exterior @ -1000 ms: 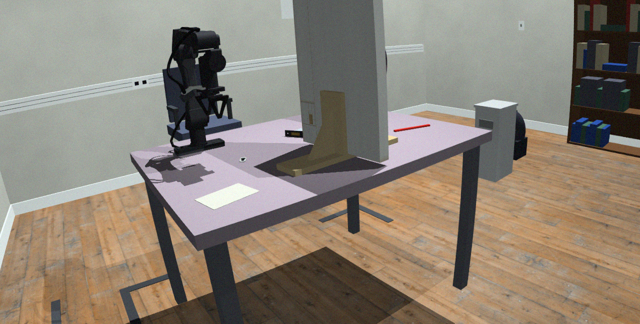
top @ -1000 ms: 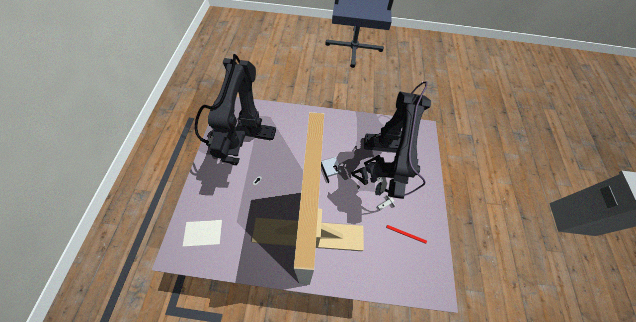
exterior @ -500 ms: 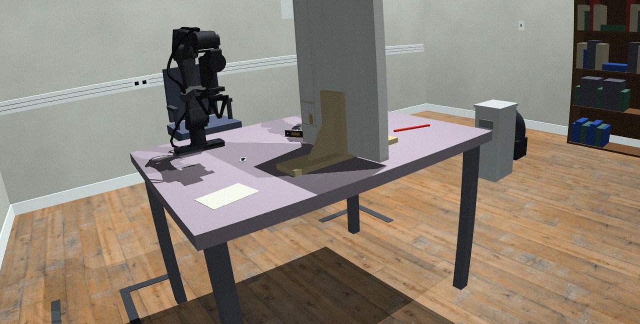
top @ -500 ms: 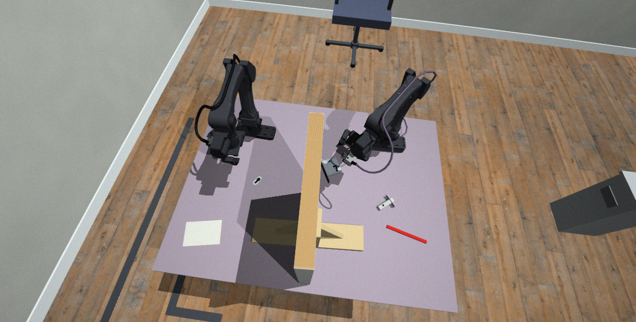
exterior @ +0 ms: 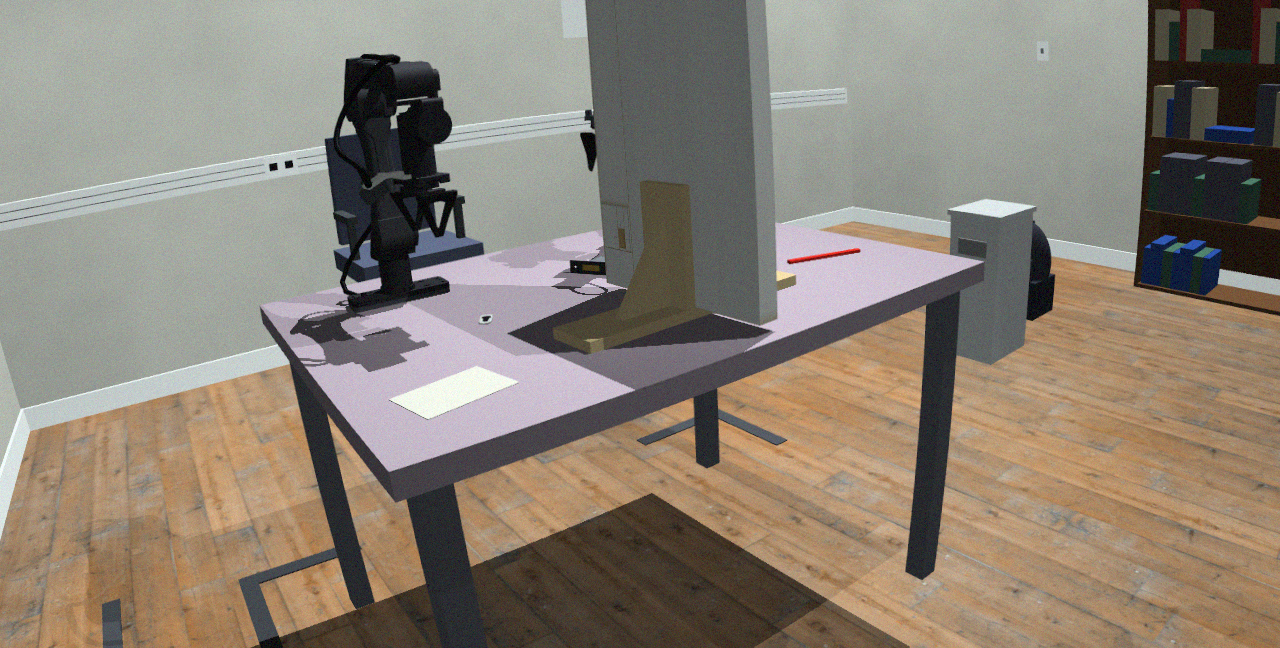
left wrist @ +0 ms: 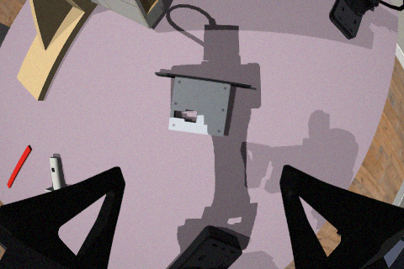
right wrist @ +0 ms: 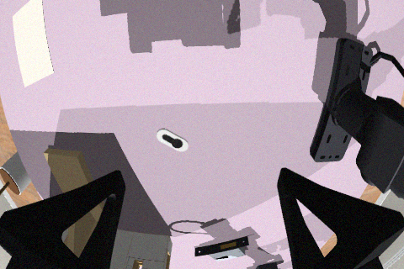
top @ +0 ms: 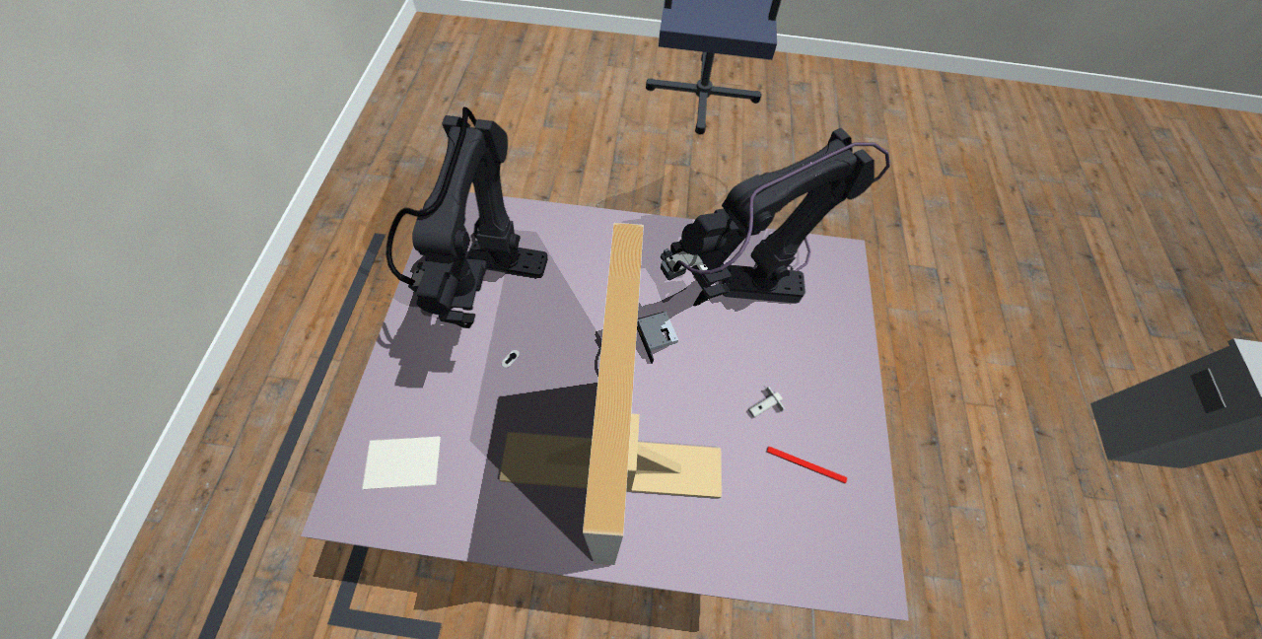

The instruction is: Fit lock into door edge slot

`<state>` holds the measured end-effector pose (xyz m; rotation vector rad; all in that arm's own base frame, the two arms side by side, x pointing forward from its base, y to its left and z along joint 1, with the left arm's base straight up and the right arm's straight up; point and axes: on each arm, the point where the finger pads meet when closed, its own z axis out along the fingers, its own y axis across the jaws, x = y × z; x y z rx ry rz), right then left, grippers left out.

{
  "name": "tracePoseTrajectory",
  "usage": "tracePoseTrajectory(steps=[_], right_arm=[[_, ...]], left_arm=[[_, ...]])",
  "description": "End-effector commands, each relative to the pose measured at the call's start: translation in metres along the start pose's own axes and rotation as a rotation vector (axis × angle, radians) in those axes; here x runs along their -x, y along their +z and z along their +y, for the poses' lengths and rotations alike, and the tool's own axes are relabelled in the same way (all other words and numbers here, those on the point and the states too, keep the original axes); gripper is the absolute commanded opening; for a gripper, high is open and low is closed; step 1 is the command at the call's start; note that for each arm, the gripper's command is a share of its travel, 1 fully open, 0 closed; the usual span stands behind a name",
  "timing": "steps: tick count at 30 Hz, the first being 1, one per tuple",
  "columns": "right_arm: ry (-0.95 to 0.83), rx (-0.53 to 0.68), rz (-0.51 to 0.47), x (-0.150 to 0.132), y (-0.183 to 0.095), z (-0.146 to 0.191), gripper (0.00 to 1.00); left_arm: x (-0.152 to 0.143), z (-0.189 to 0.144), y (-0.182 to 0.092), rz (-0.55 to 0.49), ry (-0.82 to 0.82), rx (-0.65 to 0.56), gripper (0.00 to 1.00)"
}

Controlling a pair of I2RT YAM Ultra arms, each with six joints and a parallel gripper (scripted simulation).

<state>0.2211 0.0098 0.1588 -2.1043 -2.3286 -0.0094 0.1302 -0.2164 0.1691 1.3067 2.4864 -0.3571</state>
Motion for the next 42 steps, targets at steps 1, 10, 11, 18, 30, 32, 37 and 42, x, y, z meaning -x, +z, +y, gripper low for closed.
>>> tracePoseTrajectory(steps=[1, 10, 11, 18, 30, 32, 37, 42], right_arm=[[0.001, 0.003, -0.007, 0.0, -0.003, -0.001, 1.0], [0.001, 0.003, -0.007, 0.0, -0.003, -0.001, 1.0], [0.001, 0.003, -0.007, 0.0, -0.003, -0.001, 1.0], [0.001, 0.003, -0.007, 0.0, -0.003, -0.001, 1.0], [0.001, 0.003, -0.007, 0.0, -0.003, -0.001, 1.0], [0.001, 0.003, -0.007, 0.0, -0.003, -0.001, 1.0], [0.001, 0.003, -0.007, 0.0, -0.003, -0.001, 1.0], [0.001, 0.003, -0.007, 0.0, -0.003, -0.001, 1.0]], left_arm=[[0.001, 0.006, 0.005, -0.011, 0.026, 0.033, 1.0], [0.004, 0.004, -0.001, -0.02, 0.02, 0.024, 1.0], [0.004, 0.004, -0.001, -0.02, 0.02, 0.024, 1.0], [0.004, 0.004, -0.001, -0.02, 0.02, 0.024, 1.0], [-0.036, 0.03, -0.018, -0.013, -0.086, 0.063, 1.0], [-0.036, 0.028, -0.017, -0.012, -0.078, 0.061, 1.0], [-0.033, 0.03, -0.018, -0.026, -0.083, 0.068, 1.0], [-0.033, 0.03, -0.018, -0.026, -0.083, 0.068, 1.0]])
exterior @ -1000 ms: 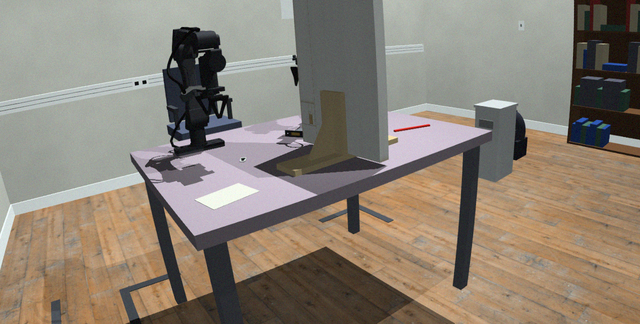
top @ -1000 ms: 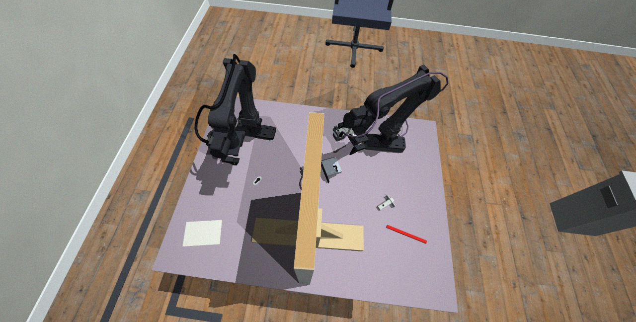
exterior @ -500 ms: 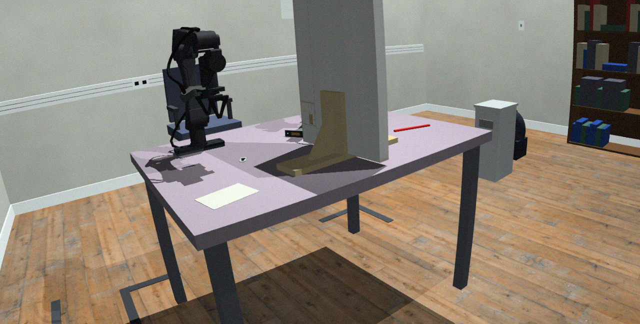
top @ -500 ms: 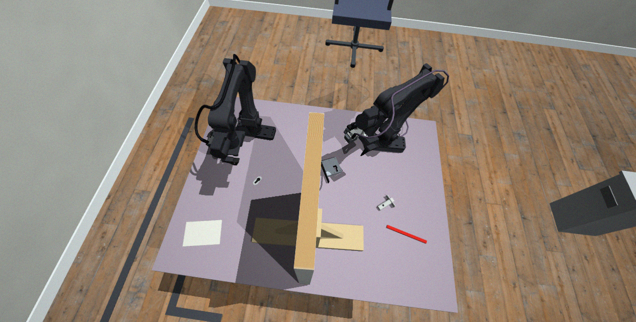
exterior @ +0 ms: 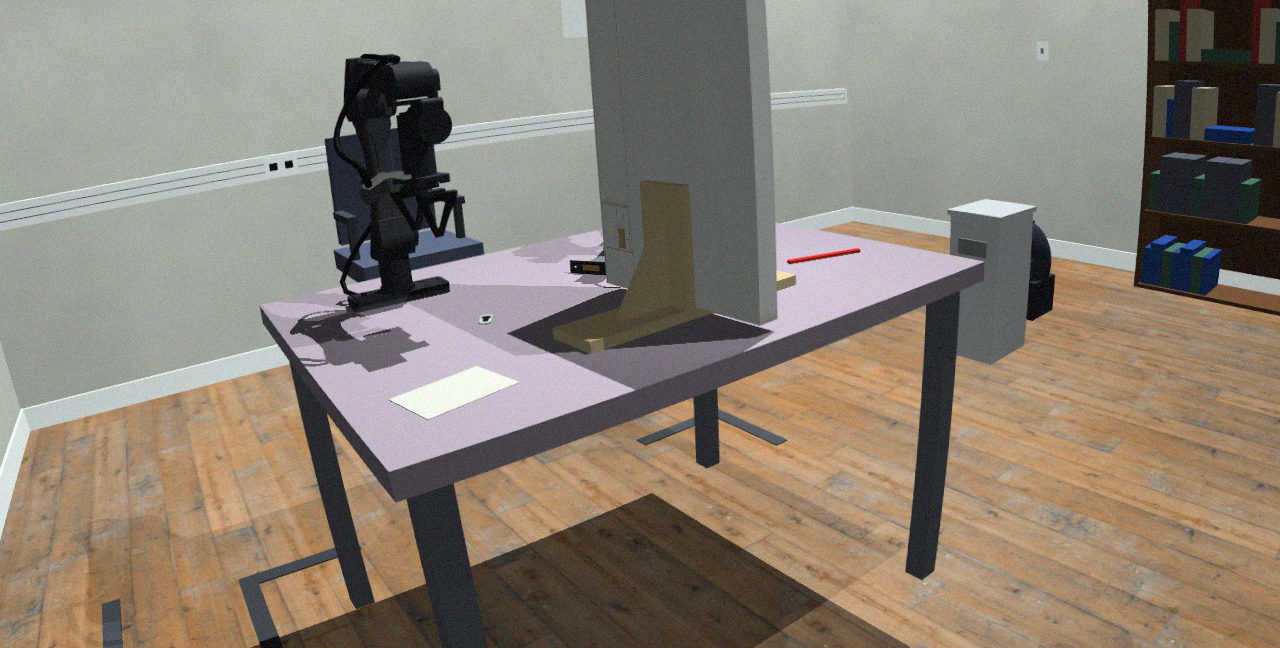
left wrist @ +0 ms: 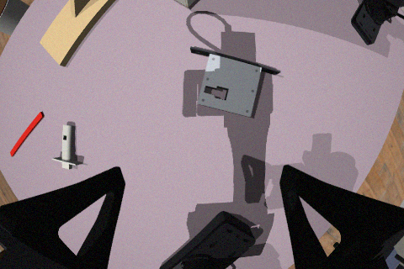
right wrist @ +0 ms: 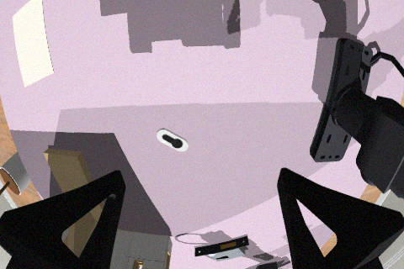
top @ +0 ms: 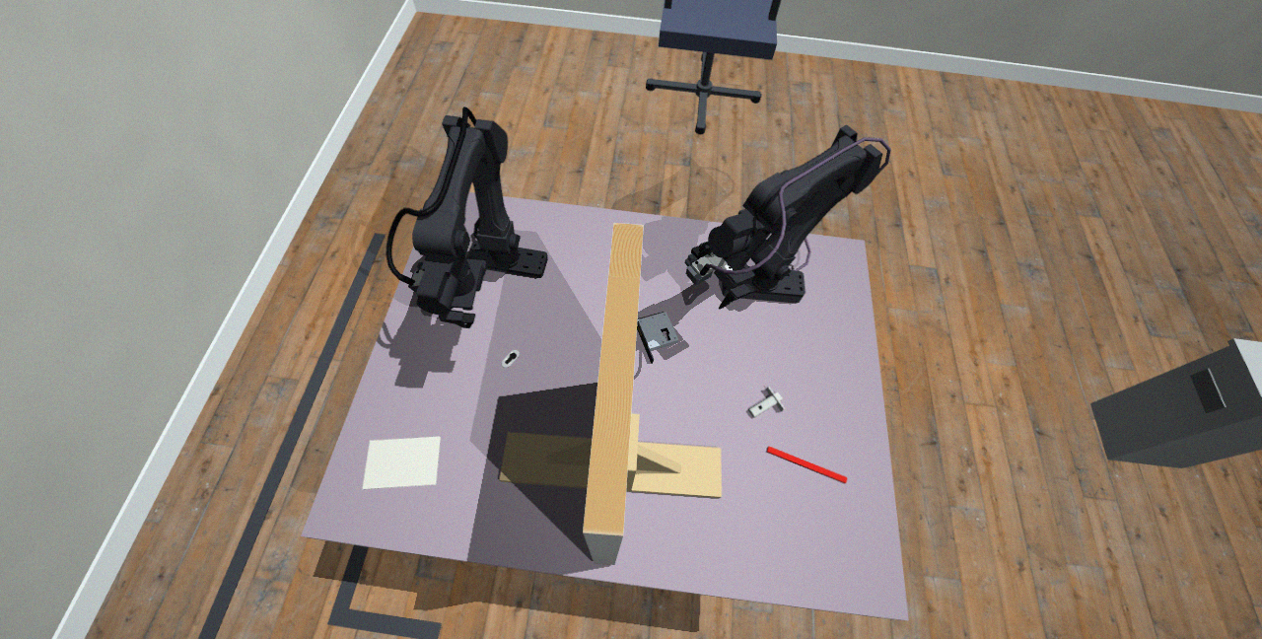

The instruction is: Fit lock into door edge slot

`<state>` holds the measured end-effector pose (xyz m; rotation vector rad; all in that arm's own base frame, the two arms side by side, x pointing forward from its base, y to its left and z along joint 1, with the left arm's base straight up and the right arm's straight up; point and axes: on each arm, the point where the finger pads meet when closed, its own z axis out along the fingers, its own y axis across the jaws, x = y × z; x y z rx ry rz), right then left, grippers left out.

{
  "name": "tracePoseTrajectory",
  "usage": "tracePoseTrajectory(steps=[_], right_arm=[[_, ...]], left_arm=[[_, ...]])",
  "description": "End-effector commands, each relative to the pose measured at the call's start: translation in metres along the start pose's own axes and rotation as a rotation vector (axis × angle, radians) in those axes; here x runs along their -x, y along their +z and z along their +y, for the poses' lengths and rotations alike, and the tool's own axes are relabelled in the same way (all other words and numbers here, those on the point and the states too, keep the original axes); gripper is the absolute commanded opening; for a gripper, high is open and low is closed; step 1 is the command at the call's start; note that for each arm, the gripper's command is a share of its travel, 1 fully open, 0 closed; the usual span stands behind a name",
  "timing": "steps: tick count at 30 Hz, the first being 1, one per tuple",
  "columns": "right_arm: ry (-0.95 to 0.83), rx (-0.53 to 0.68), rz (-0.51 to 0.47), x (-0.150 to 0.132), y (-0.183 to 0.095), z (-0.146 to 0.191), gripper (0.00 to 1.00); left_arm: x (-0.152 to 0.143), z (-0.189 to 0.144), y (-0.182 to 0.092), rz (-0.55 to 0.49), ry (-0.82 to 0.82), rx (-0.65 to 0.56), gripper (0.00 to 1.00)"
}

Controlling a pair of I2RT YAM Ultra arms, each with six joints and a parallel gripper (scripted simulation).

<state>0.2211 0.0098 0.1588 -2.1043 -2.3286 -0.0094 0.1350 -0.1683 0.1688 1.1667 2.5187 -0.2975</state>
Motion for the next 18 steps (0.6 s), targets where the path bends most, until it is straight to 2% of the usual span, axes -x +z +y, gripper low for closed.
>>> tracePoseTrajectory(steps=[1, 5, 7, 9, 11, 14, 18], right_arm=[[0.001, 0.003, -0.007, 0.0, -0.003, -0.001, 1.0], [0.001, 0.003, -0.007, 0.0, -0.003, -0.001, 1.0], [0.001, 0.003, -0.007, 0.0, -0.003, -0.001, 1.0], [0.001, 0.003, -0.007, 0.0, -0.003, -0.001, 1.0], [0.001, 0.003, -0.007, 0.0, -0.003, -0.001, 1.0], [0.001, 0.003, -0.007, 0.0, -0.003, -0.001, 1.0], [0.001, 0.003, -0.007, 0.0, -0.003, -0.001, 1.0]], left_arm=[[0.001, -0.001, -0.002, -0.005, 0.002, -0.004, 1.0], [0.005, 0.004, 0.0, 0.027, -0.09, -0.026, 1.0], [0.008, 0.011, 0.007, 0.064, -0.225, -0.059, 1.0], [0.01, 0.023, 0.015, 0.121, -0.429, -0.111, 1.0], [0.01, 0.023, 0.015, 0.121, -0.429, -0.111, 1.0], [0.013, 0.04, 0.024, 0.215, -0.743, -0.2, 1.0], [0.018, 0.061, 0.032, 0.303, -1.036, -0.274, 1.0]])
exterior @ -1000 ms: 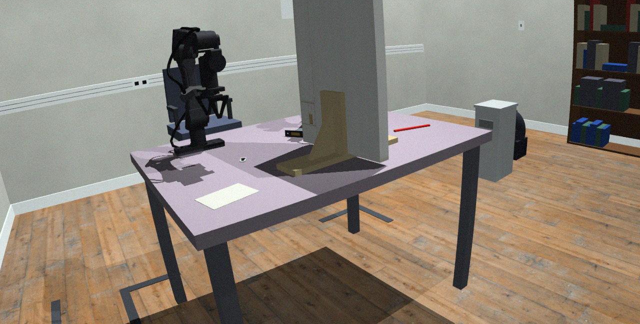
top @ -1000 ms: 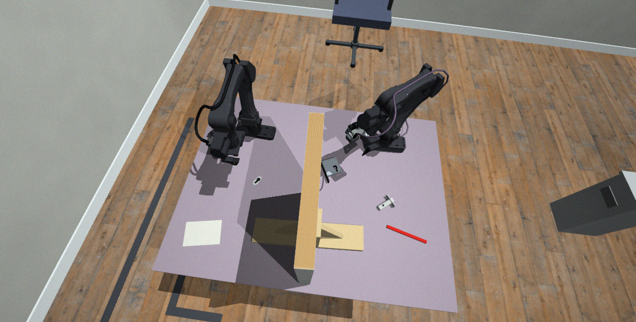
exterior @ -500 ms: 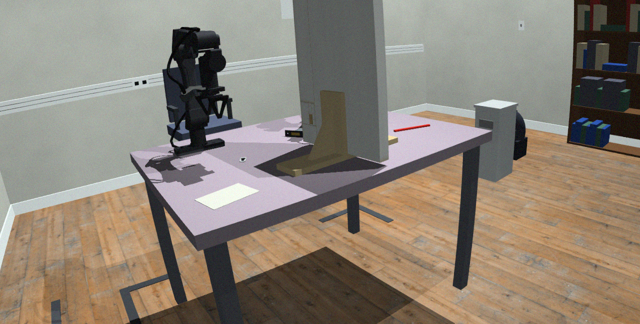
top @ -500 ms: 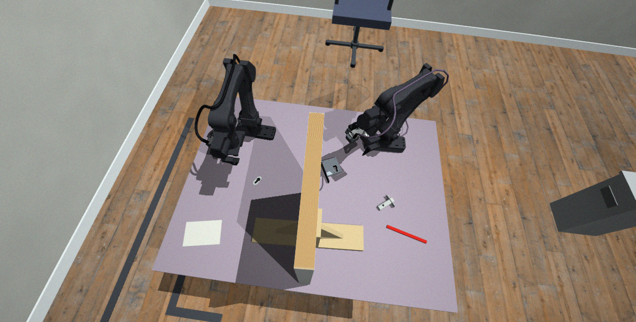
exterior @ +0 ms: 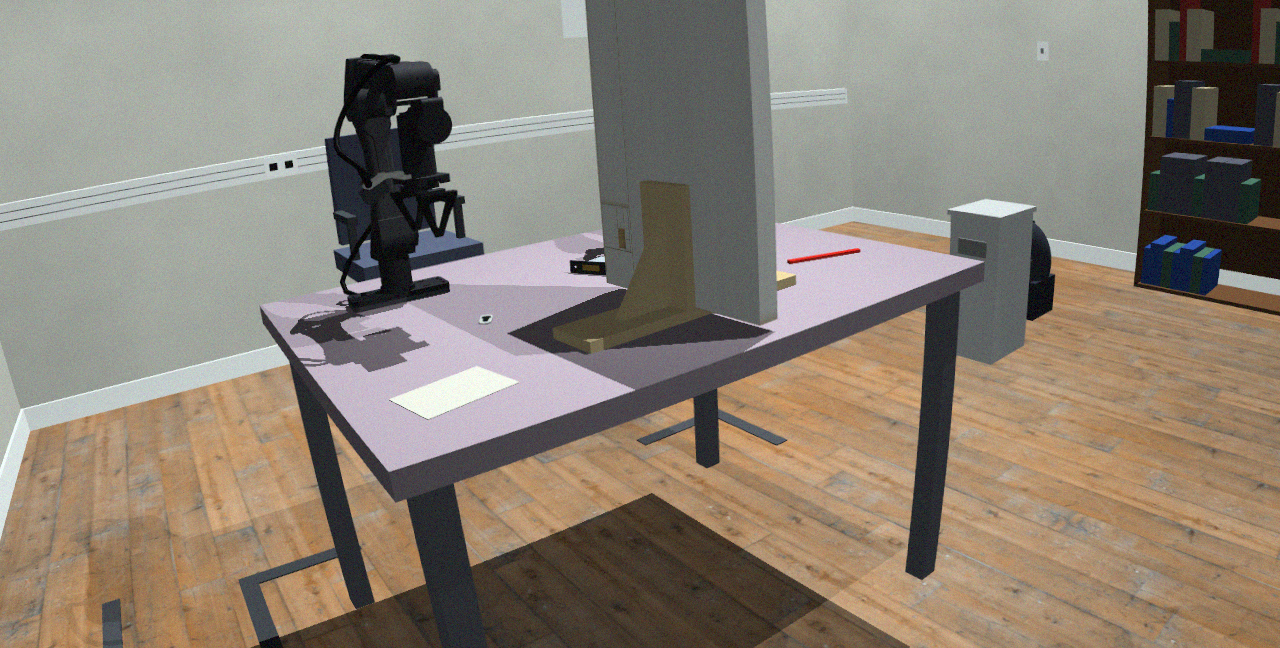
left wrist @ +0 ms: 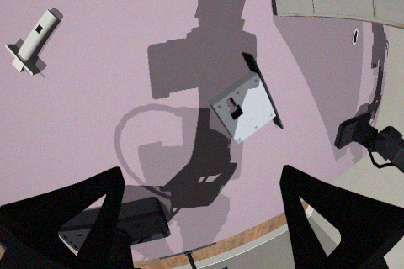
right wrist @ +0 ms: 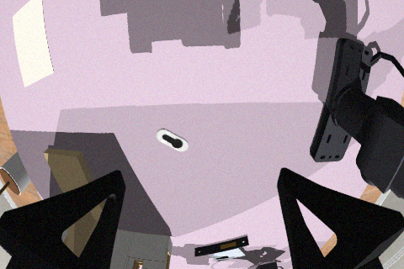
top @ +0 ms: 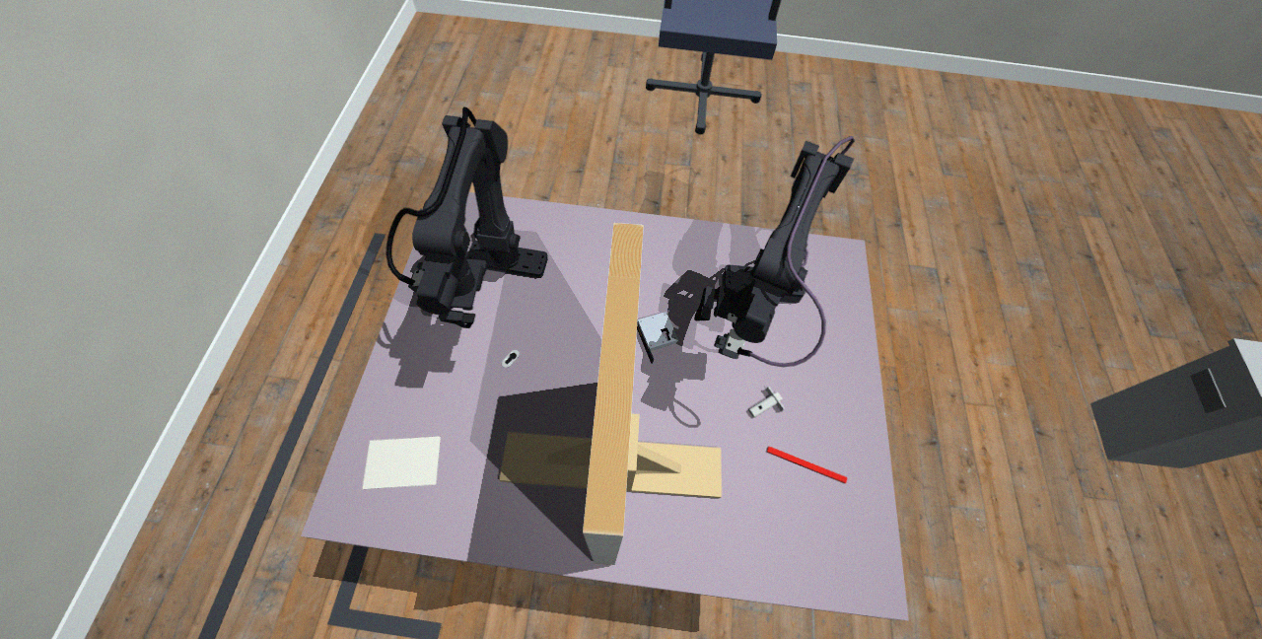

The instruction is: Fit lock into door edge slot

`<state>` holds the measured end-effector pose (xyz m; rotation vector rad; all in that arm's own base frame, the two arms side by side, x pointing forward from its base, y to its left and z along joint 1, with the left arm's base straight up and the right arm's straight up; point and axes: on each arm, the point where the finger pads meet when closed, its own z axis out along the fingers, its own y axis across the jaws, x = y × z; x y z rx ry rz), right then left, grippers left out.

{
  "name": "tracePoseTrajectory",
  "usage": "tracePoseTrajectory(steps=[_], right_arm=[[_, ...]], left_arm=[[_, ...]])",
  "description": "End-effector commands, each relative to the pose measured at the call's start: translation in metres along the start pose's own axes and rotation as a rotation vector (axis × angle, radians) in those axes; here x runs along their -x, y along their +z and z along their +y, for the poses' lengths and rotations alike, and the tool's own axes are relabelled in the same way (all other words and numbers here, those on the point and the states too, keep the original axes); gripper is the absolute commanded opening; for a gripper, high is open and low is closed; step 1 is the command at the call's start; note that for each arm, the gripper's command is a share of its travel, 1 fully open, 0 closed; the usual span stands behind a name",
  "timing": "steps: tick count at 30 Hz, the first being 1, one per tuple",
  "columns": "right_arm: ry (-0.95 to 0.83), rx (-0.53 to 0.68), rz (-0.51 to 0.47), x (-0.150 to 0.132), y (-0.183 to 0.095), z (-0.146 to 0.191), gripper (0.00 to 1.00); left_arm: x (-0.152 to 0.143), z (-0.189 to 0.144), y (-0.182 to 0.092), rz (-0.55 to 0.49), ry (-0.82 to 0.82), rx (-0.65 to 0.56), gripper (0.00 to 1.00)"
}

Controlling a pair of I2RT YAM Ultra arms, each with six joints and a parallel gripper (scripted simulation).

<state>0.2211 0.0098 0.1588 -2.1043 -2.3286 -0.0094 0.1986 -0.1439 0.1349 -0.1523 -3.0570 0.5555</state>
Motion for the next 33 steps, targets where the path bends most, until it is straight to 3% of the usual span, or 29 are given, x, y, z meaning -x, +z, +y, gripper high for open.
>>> tracePoseTrajectory(steps=[1, 8, 10, 11, 13, 20, 33], right_arm=[[0.001, 0.003, -0.007, 0.0, -0.003, -0.001, 1.0], [0.001, 0.003, -0.007, 0.0, -0.003, -0.001, 1.0], [0.001, 0.003, -0.007, 0.0, -0.003, -0.001, 1.0], [0.001, 0.003, -0.007, 0.0, -0.003, -0.001, 1.0], [0.001, 0.003, -0.007, 0.0, -0.003, -0.001, 1.0], [0.001, 0.003, -0.007, 0.0, -0.003, -0.001, 1.0], [0.001, 0.003, -0.007, 0.0, -0.003, -0.001, 1.0]], left_arm=[[0.008, -0.008, -0.006, 0.12, -0.289, -0.139, 1.0], [0.047, 0.019, -0.015, 0.272, -0.779, -0.31, 1.0], [0.047, 0.019, -0.015, 0.272, -0.779, -0.31, 1.0], [0.05, 0.03, -0.015, 0.328, -0.948, -0.378, 1.0], [0.072, 0.044, -0.024, 0.362, -1.07, -0.438, 1.0], [0.091, 0.077, -0.032, 0.543, -1.528, -0.681, 1.0], [0.092, 0.068, -0.034, 0.522, -1.502, -0.69, 1.0]])
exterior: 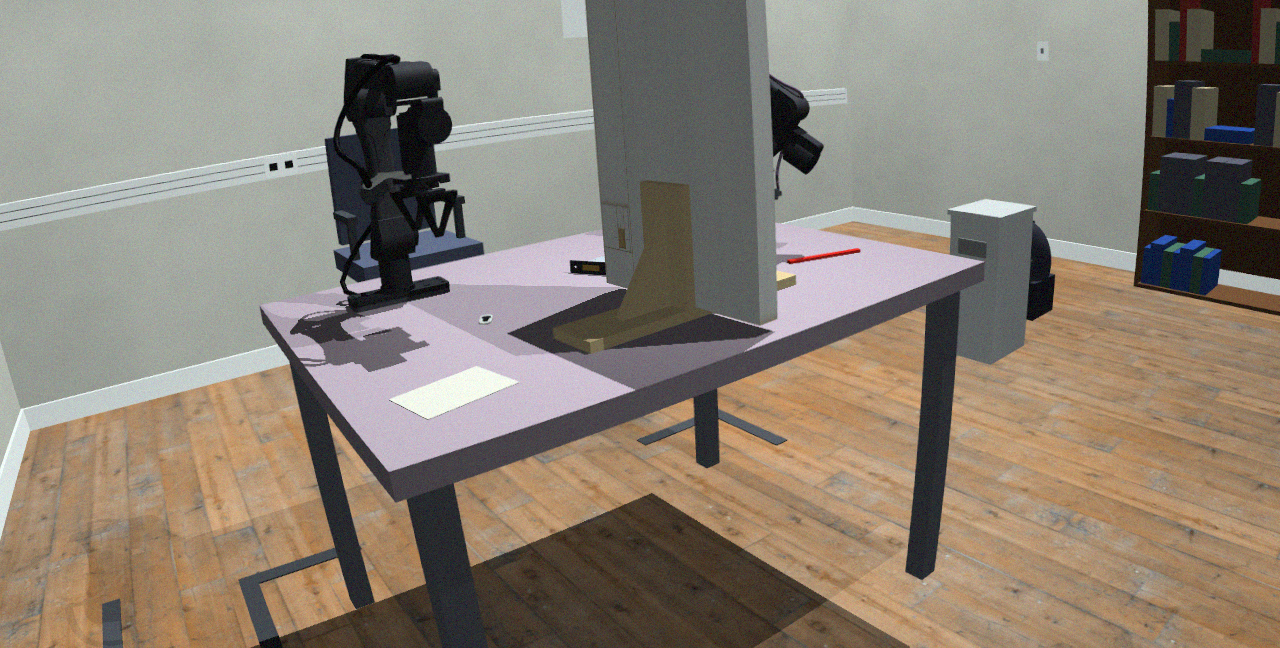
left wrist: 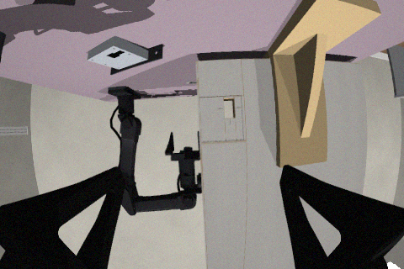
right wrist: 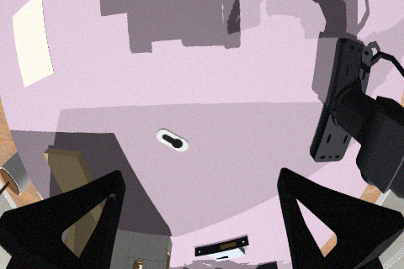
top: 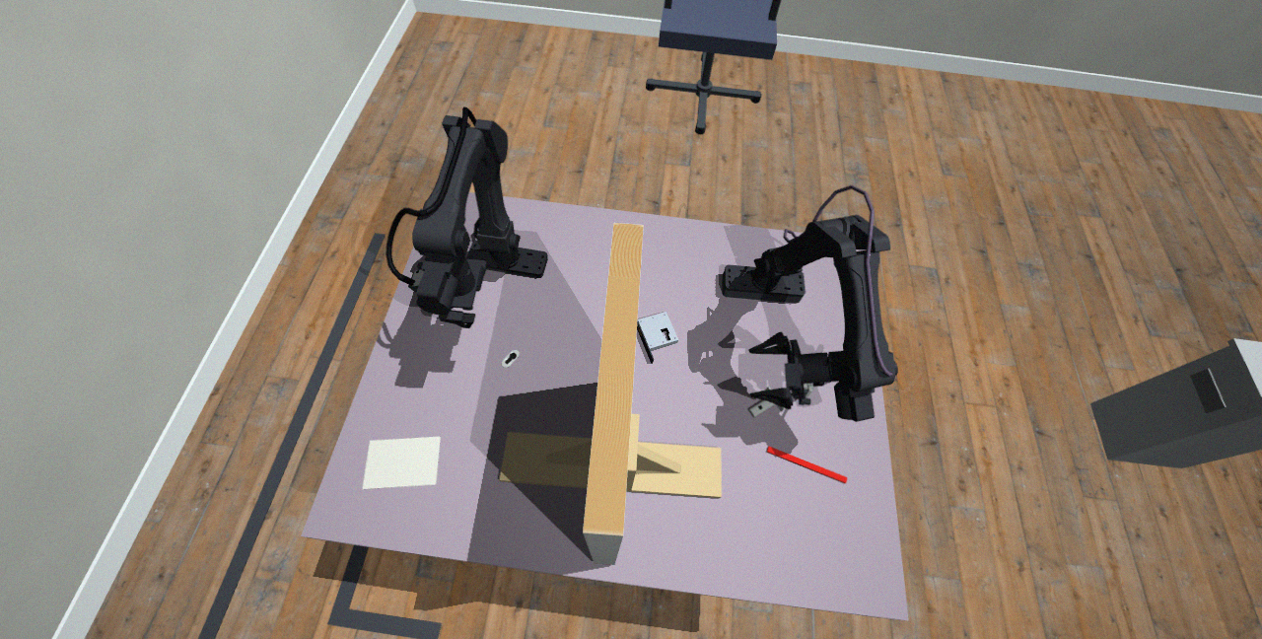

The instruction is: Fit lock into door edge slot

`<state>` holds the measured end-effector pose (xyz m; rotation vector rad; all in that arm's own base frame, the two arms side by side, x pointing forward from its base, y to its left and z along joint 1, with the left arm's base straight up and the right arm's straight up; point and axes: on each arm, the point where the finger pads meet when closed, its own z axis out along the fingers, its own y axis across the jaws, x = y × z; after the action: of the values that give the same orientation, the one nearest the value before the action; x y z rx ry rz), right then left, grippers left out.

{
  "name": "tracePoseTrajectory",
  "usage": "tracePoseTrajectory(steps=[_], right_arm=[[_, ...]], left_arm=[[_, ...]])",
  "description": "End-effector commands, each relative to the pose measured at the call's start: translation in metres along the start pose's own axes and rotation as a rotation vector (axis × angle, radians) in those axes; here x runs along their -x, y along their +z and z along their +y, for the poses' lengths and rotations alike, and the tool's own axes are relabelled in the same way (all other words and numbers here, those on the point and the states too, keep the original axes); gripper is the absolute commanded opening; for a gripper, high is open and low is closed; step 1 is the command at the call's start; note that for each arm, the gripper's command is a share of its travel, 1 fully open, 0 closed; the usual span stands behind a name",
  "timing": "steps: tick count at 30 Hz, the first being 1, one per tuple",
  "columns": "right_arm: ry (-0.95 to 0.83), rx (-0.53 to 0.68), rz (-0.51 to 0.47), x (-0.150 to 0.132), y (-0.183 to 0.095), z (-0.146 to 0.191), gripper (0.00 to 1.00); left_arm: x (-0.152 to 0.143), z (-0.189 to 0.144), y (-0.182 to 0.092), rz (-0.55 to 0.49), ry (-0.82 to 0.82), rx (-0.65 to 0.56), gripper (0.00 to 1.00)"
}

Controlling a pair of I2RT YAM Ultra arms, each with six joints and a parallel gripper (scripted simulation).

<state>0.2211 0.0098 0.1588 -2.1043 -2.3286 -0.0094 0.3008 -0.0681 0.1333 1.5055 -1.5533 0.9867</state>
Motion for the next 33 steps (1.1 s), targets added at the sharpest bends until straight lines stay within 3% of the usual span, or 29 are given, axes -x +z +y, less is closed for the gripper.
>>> tracePoseTrajectory(steps=[1, 3, 9, 11, 14, 18, 26, 33], right_arm=[[0.001, 0.003, -0.007, 0.0, -0.003, -0.001, 1.0], [0.001, 0.003, -0.007, 0.0, -0.003, -0.001, 1.0], [0.001, 0.003, -0.007, 0.0, -0.003, -0.001, 1.0], [0.001, 0.003, -0.007, 0.0, -0.003, -0.001, 1.0], [0.001, 0.003, -0.007, 0.0, -0.003, -0.001, 1.0], [0.001, 0.003, -0.007, 0.0, -0.003, -0.001, 1.0], [0.001, 0.003, -0.007, 0.0, -0.003, -0.001, 1.0], [0.001, 0.003, -0.007, 0.0, -0.003, -0.001, 1.0]], left_arm=[[-0.008, 0.013, 0.016, -0.024, 0.022, 0.051, 1.0], [-0.011, 0.029, 0.045, -0.105, 0.095, 0.181, 1.0], [-0.011, 0.064, 0.094, -0.292, 0.274, 0.421, 1.0], [-0.011, 0.064, 0.094, -0.292, 0.274, 0.421, 1.0], [-0.01, 0.086, 0.125, -0.417, 0.408, 0.56, 1.0], [-0.01, 0.104, 0.15, -0.544, 0.547, 0.654, 1.0], [-0.021, 0.147, 0.204, -0.752, 0.889, 0.76, 1.0], [-0.016, 0.147, 0.205, -0.764, 0.88, 0.769, 1.0]])
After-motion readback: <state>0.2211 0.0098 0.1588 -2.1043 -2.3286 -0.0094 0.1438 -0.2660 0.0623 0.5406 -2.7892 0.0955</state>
